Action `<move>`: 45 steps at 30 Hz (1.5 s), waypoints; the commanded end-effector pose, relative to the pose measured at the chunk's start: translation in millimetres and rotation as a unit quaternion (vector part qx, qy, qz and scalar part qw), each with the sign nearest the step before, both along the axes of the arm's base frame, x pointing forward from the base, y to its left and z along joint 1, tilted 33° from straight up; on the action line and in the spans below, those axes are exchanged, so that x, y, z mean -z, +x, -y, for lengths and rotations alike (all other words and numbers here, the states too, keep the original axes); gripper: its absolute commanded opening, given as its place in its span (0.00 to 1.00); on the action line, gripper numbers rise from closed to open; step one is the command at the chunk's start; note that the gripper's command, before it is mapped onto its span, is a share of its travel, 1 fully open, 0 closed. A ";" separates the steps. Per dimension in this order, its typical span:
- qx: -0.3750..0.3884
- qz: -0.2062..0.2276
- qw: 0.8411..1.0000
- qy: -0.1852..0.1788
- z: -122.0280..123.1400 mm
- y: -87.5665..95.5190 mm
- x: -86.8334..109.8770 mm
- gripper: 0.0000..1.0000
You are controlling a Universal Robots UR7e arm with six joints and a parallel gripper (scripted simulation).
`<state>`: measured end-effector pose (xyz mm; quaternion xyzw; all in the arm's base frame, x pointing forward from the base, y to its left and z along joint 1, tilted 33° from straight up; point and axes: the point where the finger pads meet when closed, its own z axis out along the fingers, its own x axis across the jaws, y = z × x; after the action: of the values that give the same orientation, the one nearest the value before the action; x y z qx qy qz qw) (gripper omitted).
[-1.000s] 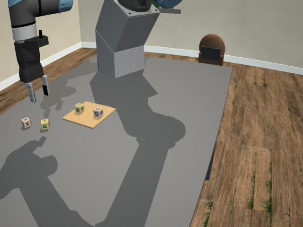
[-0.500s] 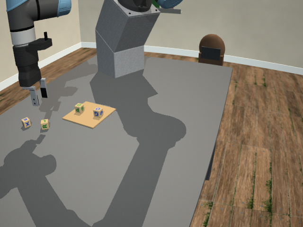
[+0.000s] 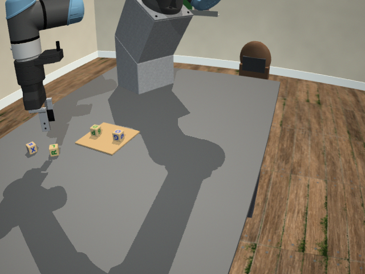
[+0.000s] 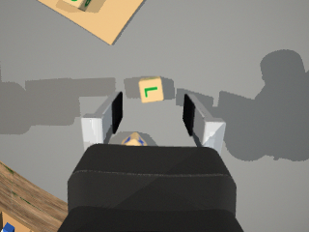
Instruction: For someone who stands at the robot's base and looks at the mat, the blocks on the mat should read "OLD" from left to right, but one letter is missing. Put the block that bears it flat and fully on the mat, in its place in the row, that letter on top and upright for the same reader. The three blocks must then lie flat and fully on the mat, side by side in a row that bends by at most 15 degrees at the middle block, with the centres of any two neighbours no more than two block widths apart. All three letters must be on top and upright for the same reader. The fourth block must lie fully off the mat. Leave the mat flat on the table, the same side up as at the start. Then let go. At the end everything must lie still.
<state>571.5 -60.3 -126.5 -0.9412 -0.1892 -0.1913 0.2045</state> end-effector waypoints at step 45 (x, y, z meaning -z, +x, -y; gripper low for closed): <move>-0.074 0.041 0.996 -0.025 -0.3 1.7 6.2 1.00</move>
<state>572.2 -60.4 -132.6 -0.9212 -0.2702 -0.2085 0.1869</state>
